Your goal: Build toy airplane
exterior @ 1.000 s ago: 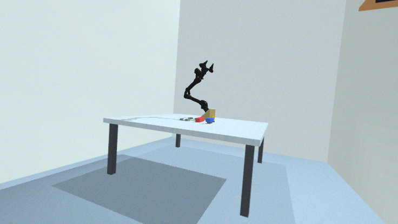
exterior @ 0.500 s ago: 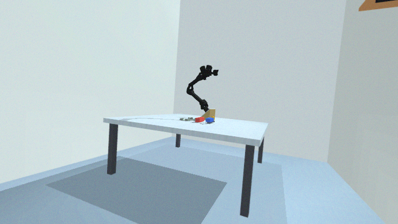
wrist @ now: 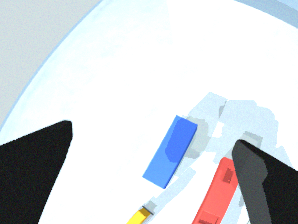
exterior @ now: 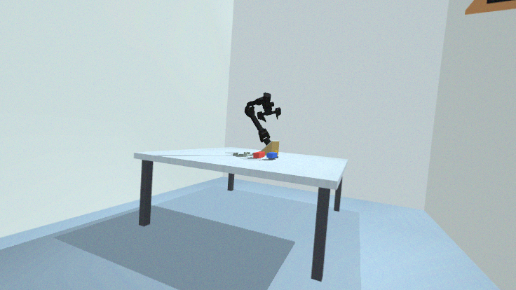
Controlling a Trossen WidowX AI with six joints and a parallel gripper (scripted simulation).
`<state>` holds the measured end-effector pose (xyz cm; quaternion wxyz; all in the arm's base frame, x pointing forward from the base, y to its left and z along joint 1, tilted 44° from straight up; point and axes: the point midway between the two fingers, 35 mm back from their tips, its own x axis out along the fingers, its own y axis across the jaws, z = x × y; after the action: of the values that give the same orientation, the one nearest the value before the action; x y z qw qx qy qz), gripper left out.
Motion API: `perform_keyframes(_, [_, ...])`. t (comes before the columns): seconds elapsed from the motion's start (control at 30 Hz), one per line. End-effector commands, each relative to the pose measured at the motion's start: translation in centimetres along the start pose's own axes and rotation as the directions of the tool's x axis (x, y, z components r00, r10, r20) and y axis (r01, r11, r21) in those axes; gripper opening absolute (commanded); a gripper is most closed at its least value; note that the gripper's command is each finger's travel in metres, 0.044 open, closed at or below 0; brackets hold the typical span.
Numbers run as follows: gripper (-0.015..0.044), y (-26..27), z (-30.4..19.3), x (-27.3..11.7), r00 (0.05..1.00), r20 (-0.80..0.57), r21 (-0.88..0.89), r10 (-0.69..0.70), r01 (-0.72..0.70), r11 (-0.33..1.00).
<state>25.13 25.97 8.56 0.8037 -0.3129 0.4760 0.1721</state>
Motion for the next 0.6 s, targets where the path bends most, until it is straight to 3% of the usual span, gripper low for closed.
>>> perform_keyframes(0.0, [0.0440,-3.6,-3.9,3.6,0.960,-0.252,0.071,-0.121,0.143,0.987])
perform_keyframes(0.27, [0.0440,-10.2,-11.6,6.6,0.702,-0.653,0.067,-0.284,0.427,0.902])
perform_keyframes(0.57, [0.0440,-11.0,-12.7,7.4,0.676,-0.676,0.060,-0.294,0.448,0.892])
